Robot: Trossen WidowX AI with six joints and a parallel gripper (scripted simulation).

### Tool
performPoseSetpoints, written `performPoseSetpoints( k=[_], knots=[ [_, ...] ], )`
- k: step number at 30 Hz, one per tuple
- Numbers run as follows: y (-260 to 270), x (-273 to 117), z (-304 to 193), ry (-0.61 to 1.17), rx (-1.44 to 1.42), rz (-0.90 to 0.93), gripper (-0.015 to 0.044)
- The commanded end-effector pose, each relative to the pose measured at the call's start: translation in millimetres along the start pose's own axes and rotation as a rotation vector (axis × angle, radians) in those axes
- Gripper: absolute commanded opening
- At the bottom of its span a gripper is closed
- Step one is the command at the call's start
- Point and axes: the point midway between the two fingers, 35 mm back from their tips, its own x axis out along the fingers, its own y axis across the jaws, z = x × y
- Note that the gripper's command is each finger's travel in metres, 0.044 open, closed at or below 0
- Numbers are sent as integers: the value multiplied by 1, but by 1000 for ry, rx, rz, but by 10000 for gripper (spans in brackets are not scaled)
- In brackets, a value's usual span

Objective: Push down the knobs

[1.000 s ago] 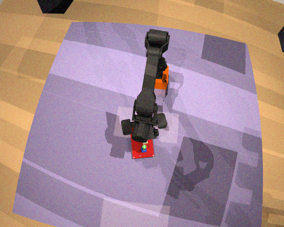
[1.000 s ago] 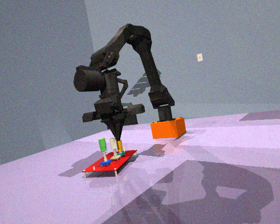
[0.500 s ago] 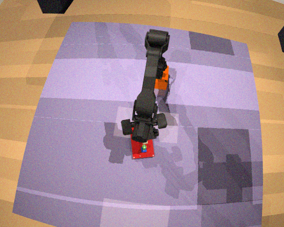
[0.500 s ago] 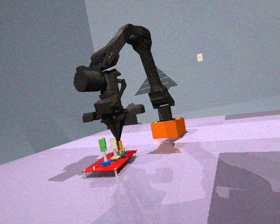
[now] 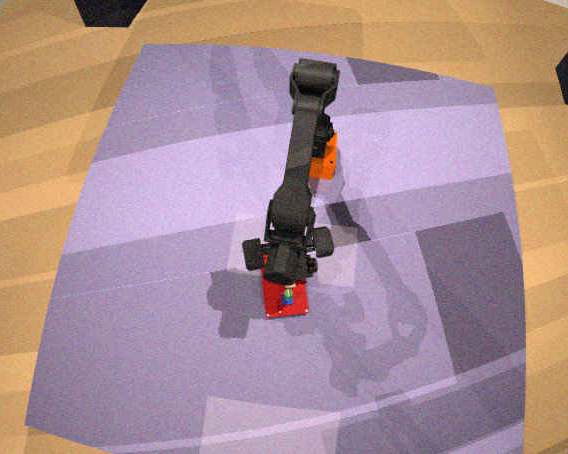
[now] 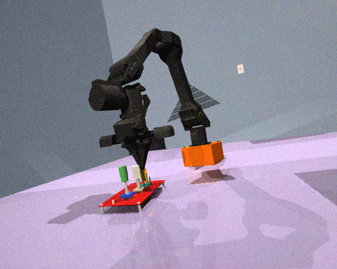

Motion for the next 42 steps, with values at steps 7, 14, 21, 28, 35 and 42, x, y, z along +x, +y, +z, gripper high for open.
performPoseSetpoints(
  k=[7,14,21,28,35,42],
  knots=[
    [-1,6,1,7,-3,0,0],
    [-1,-5,1,7,-3,0,0],
    [-1,-16,1,7,-3,0,0],
    [0,-17,-1,12,-2,5,26],
    [0,-17,-1,12,-2,5,210],
    [-11,-29,11,-69,44,0,26]
  ],
)
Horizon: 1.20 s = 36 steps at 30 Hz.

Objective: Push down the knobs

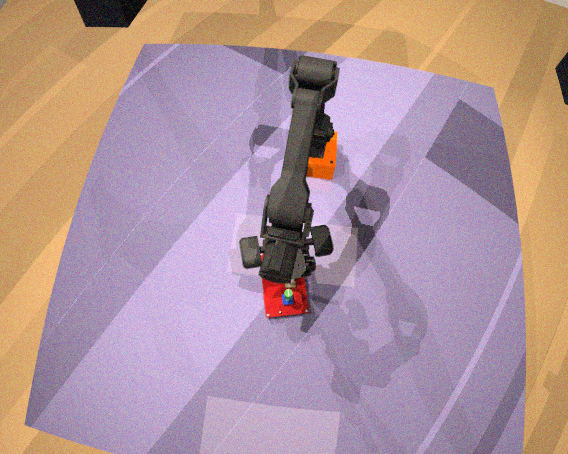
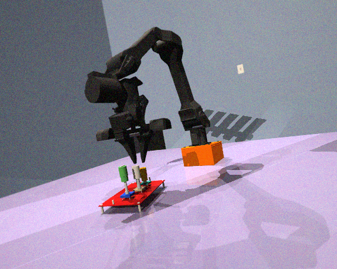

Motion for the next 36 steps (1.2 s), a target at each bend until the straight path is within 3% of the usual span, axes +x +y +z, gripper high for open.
performPoseSetpoints(
  k=[1,14,36],
  knots=[
    [-6,-8,9,-40,31,-3,0],
    [-8,-55,80,25,317,-9,0],
    [-8,-30,80,26,322,-9,0]
  ],
)
